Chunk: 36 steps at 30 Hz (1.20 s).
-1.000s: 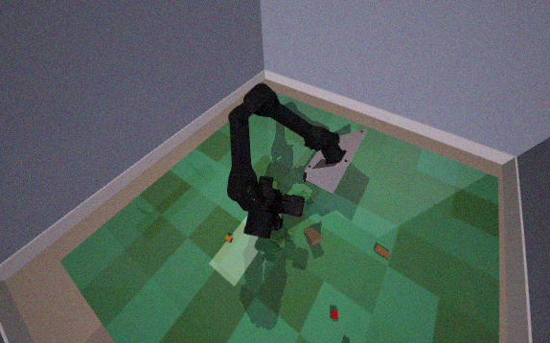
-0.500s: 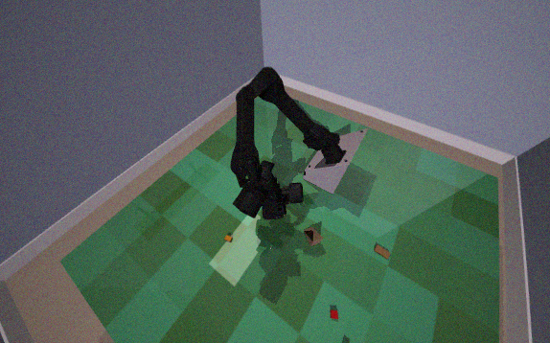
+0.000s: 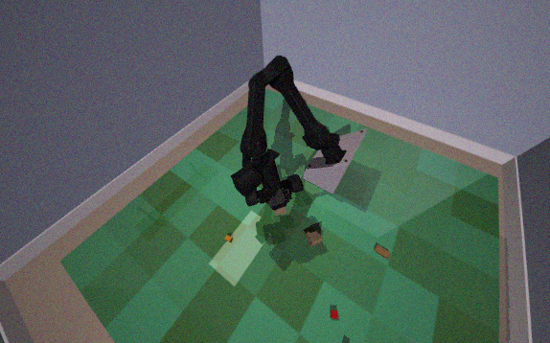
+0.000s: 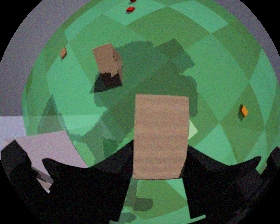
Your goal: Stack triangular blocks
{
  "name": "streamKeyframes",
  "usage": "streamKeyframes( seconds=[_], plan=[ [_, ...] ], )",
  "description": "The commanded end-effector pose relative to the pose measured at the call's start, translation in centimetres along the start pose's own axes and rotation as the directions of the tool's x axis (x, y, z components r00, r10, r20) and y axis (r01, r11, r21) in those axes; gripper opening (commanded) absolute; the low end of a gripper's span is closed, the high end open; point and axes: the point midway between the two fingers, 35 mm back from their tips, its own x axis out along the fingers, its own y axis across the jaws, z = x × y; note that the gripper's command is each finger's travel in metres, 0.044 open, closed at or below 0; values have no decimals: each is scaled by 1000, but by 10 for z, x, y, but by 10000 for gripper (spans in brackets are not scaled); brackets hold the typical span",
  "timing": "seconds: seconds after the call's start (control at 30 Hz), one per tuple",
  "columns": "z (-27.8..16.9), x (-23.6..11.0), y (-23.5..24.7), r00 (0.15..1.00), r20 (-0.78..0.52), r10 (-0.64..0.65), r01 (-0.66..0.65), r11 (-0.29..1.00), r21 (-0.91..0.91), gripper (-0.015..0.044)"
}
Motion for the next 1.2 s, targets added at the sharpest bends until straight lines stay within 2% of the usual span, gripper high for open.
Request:
streamKeyframes(
  seconds=[0.0, 0.13, 0.3, 1.17],
  plan=[
    [0, -4, -2, 997, 59, -41, 45, 997, -62, 0],
    [-1, -6, -3, 991, 109, -82, 96, 987, -130, 0],
    [1, -6, -1, 990, 112, -83, 97, 986, -133, 0],
    [53, -29, 83, 991, 117, -66, 82, 988, -134, 0]
  ],
)
